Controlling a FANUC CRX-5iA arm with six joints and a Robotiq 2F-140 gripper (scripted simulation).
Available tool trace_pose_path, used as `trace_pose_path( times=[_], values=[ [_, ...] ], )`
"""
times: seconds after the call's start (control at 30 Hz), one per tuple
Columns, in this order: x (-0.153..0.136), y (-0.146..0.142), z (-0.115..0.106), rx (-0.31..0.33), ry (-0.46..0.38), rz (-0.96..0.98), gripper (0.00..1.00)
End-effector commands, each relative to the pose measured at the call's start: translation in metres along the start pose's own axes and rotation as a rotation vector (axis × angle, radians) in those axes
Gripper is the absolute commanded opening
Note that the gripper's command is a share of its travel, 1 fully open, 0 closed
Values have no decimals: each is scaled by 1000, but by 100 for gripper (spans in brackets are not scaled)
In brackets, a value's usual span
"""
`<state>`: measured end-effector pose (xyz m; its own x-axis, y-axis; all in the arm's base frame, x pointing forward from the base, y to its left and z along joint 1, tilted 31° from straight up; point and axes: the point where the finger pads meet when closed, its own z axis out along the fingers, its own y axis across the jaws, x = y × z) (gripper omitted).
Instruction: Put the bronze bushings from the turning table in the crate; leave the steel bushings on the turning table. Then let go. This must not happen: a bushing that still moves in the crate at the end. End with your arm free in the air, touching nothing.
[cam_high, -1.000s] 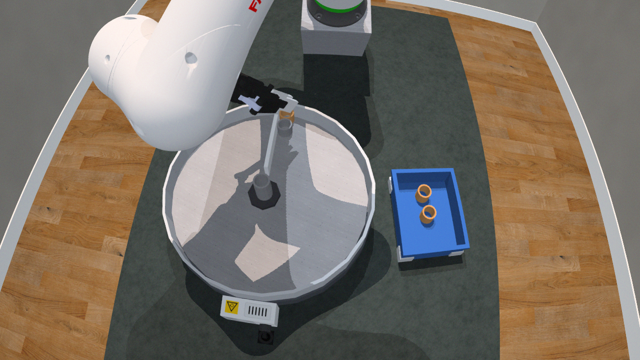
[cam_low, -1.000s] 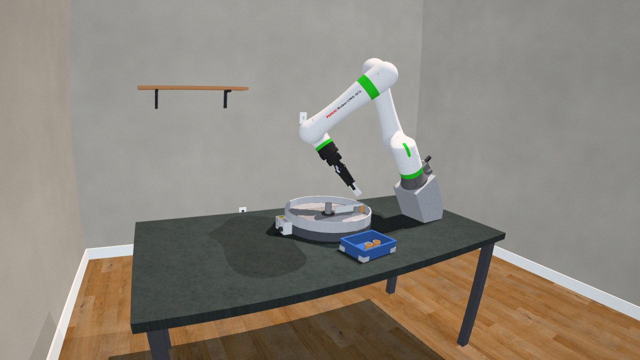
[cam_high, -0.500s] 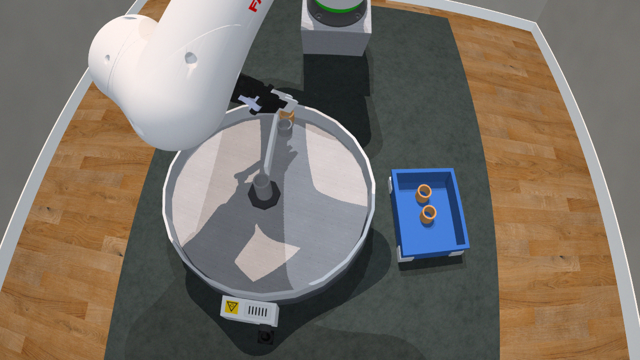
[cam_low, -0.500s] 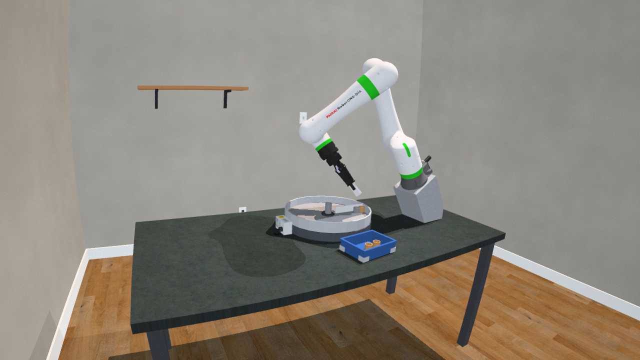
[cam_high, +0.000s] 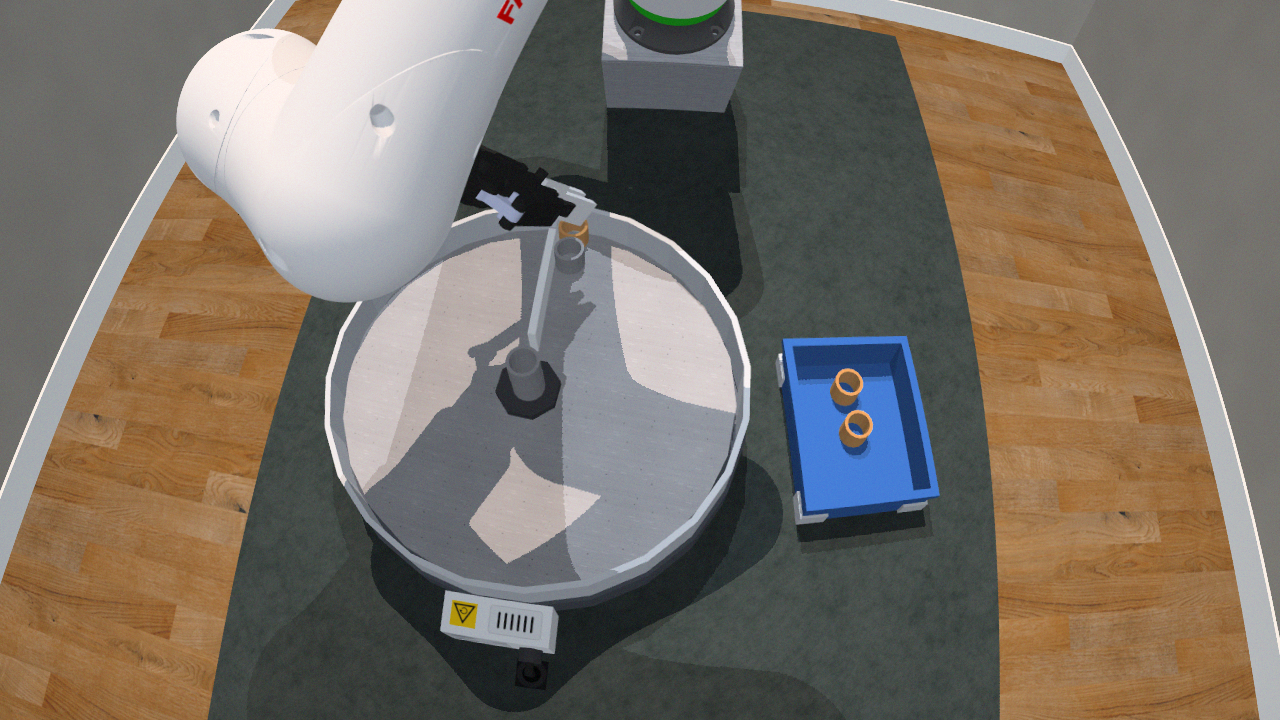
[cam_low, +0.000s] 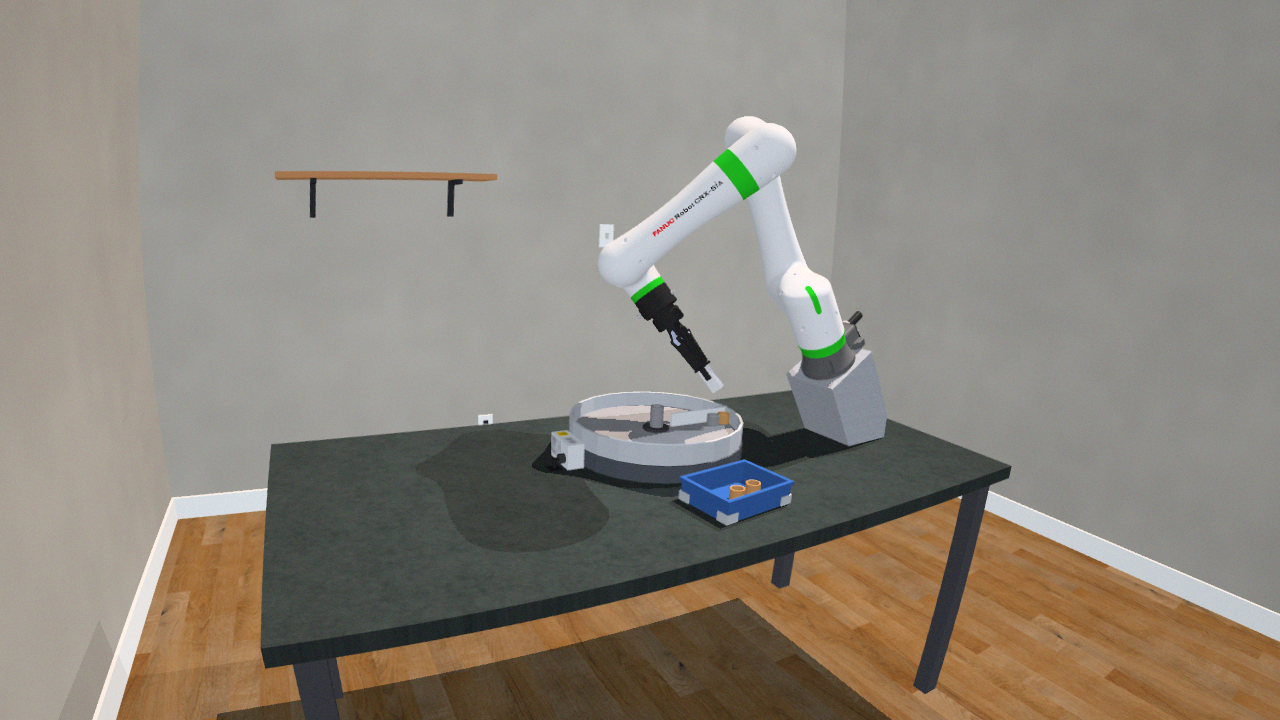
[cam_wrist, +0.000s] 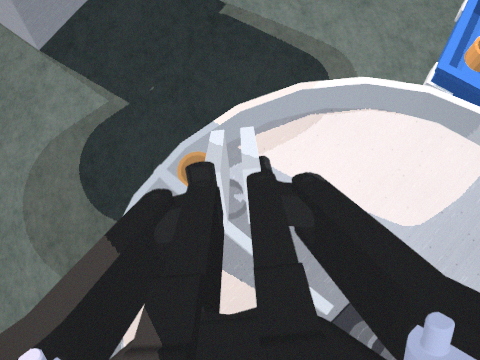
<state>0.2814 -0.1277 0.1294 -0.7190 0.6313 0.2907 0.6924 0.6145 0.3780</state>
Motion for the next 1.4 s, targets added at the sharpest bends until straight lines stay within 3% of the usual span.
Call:
trace_pose_path(
  times=[0.0,0.27,0.47,1.37],
  values=[
    [0,0,0,0,0,0,6],
    [-3,0,3,0,0,0,6],
    [-16,0,19,0,0,0,6],
    [-16,0,19,0,0,0,6]
  ],
)
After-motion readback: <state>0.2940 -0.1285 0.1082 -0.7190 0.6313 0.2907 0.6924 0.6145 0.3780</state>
